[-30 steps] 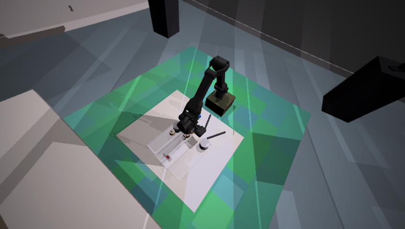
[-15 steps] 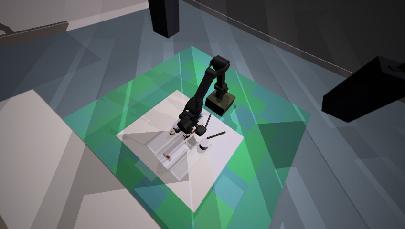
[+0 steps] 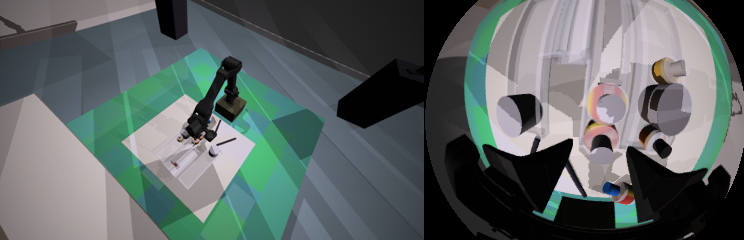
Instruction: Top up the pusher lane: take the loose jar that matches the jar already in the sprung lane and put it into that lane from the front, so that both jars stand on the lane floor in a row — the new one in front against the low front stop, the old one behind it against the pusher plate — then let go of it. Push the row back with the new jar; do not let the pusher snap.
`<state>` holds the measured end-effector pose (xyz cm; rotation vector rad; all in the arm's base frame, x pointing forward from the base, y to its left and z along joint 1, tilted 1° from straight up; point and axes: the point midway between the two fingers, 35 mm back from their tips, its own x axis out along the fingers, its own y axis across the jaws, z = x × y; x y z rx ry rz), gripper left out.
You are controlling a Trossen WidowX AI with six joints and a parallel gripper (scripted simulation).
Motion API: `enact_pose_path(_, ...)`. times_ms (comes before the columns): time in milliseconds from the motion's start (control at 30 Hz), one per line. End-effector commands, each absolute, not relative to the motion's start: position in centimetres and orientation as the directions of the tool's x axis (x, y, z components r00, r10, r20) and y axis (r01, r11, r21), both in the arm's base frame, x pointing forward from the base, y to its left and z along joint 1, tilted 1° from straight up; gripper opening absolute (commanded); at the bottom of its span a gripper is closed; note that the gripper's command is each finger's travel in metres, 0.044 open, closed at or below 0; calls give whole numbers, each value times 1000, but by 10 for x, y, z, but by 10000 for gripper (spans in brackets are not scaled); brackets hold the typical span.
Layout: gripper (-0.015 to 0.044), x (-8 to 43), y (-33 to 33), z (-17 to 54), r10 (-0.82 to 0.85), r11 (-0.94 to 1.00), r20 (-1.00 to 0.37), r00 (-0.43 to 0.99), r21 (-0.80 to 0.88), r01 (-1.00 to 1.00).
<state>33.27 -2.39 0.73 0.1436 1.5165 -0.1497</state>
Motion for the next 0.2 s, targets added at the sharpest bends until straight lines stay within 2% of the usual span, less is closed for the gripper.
enact_pose_path(0, 299, 320, -21, 8, -9, 982, -999, 48, 1, 191)
enact_pose_path(167, 299, 303, -18, 8, -8, 982, -999, 47, 1, 191)
